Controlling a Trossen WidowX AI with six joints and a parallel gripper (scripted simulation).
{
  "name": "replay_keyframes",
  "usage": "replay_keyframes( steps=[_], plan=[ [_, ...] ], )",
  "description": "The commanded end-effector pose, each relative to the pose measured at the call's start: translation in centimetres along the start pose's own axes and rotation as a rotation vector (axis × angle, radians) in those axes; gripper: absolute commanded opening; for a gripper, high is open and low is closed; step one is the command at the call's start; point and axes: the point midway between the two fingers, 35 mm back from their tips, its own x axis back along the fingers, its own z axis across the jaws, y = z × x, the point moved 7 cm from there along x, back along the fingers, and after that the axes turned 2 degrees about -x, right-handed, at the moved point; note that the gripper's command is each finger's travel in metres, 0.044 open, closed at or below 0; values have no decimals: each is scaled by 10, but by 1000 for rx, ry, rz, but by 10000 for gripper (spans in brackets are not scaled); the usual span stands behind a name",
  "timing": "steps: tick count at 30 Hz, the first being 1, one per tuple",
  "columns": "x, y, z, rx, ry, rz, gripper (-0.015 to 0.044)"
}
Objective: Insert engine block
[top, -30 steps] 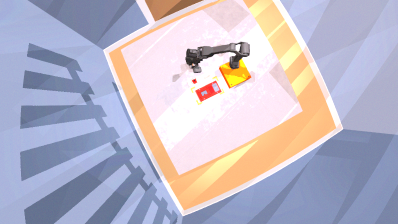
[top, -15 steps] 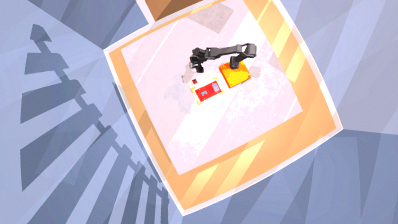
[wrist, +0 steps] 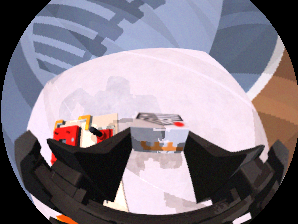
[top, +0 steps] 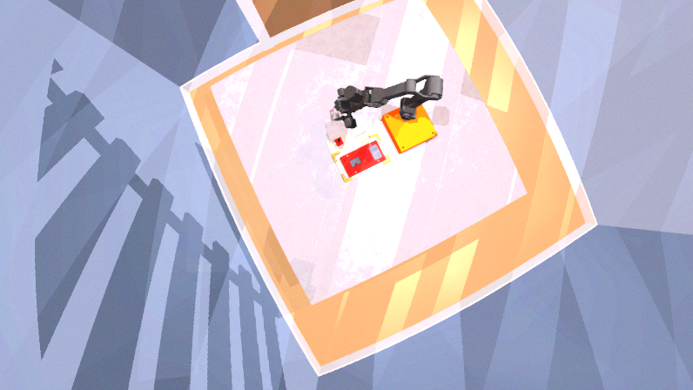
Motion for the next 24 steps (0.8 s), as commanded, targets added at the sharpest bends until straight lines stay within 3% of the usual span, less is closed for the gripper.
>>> replay_keyframes(
  steps=[1, 24],
  plan=[
    [-5, -7, 0, -4, 5, -4, 0],
    [-42, -52, -1, -4, 5, -3, 0]
  ],
)
